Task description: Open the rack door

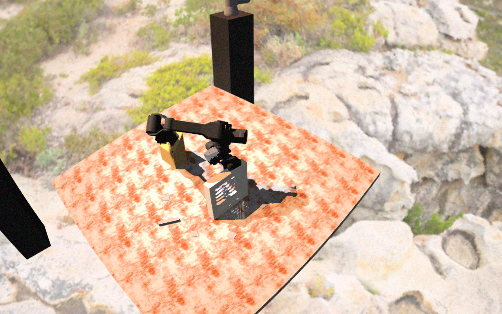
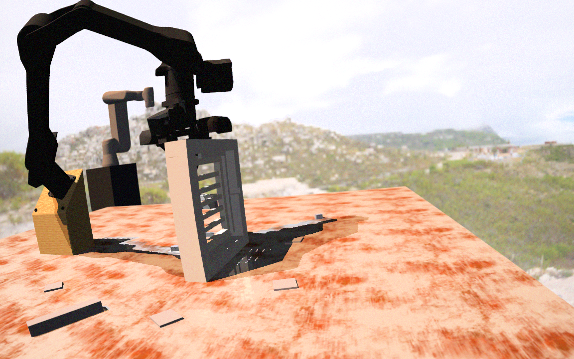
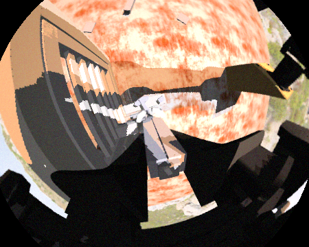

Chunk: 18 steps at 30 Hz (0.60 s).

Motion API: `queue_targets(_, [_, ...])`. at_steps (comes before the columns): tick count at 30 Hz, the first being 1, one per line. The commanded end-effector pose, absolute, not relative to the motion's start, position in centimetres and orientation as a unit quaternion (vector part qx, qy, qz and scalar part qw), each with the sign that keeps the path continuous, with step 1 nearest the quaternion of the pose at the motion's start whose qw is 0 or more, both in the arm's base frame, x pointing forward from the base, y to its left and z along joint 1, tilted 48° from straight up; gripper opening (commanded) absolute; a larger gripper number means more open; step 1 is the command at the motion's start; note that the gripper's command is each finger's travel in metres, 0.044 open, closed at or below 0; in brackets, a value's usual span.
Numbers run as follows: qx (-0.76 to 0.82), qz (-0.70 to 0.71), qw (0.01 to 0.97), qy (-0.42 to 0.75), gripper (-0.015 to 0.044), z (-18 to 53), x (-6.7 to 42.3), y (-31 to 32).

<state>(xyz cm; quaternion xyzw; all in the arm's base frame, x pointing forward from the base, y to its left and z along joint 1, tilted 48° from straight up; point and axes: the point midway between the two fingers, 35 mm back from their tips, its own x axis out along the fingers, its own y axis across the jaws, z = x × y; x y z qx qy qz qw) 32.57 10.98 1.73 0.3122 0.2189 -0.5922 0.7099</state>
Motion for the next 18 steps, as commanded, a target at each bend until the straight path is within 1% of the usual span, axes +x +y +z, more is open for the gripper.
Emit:
queue_targets(1, [0.281,-0.583,0.722,0.243,0.0026,1.9,32.2,10.8])
queue_targets(18, [0.146,-0.53,0.761,0.344,0.0026,2.4,30.5,9.8])
